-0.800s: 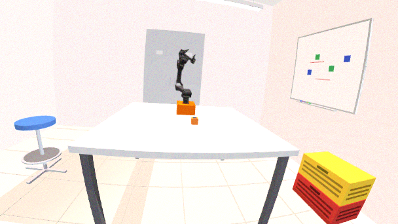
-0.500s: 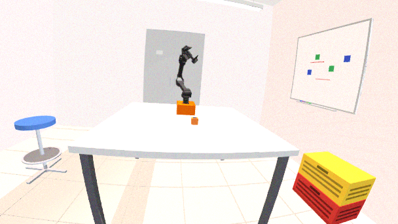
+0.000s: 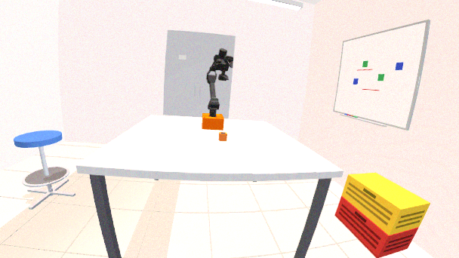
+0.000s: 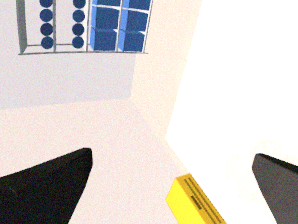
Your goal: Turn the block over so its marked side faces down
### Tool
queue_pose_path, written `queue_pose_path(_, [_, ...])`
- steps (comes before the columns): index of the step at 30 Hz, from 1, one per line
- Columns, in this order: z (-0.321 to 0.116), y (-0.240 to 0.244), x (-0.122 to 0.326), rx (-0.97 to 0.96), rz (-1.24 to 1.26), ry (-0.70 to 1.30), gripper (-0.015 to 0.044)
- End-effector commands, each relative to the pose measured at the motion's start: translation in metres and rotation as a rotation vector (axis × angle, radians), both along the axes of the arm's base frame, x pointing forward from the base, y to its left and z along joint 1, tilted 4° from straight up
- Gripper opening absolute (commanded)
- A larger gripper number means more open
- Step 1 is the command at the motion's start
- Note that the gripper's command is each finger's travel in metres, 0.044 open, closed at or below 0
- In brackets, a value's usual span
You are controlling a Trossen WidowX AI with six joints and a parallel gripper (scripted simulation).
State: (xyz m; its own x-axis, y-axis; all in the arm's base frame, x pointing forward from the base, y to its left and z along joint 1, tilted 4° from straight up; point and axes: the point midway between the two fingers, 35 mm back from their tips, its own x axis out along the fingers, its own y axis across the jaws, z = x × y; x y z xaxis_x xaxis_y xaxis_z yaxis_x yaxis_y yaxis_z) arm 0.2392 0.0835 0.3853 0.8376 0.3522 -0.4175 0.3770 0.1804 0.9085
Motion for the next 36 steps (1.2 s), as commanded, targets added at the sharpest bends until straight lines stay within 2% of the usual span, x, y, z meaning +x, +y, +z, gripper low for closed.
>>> queue_pose_path(1, [-0.048,0.004,0.039,-0.22,0.07,0.115,0.044])
queue_pose_path(9, [-0.167,0.007,0.1,-0.695,0.414,0.355,0.044])
queue_pose_path(17, [-0.291,0.002,0.115,-1.044,0.967,0.547,0.044])
queue_pose_path(25, [-0.304,0.0,0.115,-1.063,1.02,0.56,0.044])
queue_pose_path(28, [-0.333,-0.002,0.119,-1.063,1.02,0.561,0.044])
queue_pose_path(36, [-0.349,-0.003,0.121,-1.063,1.02,0.561,0.044])
